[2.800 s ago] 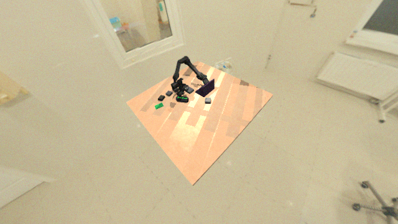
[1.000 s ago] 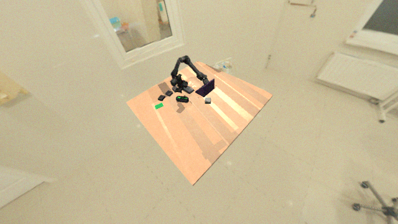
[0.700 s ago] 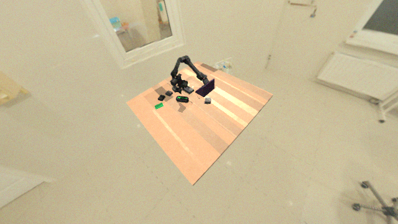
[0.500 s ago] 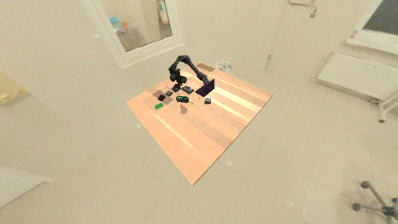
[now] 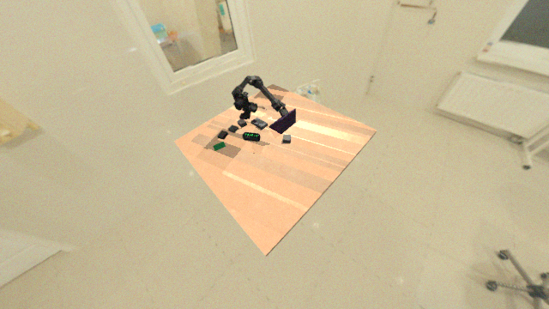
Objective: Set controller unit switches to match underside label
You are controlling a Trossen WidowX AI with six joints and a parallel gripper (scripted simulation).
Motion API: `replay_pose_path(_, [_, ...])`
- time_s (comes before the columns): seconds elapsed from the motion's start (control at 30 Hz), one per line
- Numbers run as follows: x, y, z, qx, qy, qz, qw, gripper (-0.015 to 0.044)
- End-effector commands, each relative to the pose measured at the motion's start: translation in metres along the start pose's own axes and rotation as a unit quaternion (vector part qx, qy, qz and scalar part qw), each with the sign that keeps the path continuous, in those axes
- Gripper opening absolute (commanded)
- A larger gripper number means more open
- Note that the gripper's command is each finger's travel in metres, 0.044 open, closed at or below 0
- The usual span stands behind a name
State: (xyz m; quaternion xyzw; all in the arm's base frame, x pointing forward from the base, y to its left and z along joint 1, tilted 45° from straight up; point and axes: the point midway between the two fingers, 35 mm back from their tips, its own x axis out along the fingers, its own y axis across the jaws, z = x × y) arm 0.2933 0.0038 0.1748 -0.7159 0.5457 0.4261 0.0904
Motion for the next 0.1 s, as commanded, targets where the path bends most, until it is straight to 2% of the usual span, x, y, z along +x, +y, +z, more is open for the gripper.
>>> replay_pose_path(0.0, [0.0, -0.0008, 0.0012, 0.0, -0.003, 0.001, 1.0, 0.0])
replay_pose_path(0.07, [0.0, -0.0008, 0.0012, 0.0, -0.003, 0.001, 1.0, 0.0])
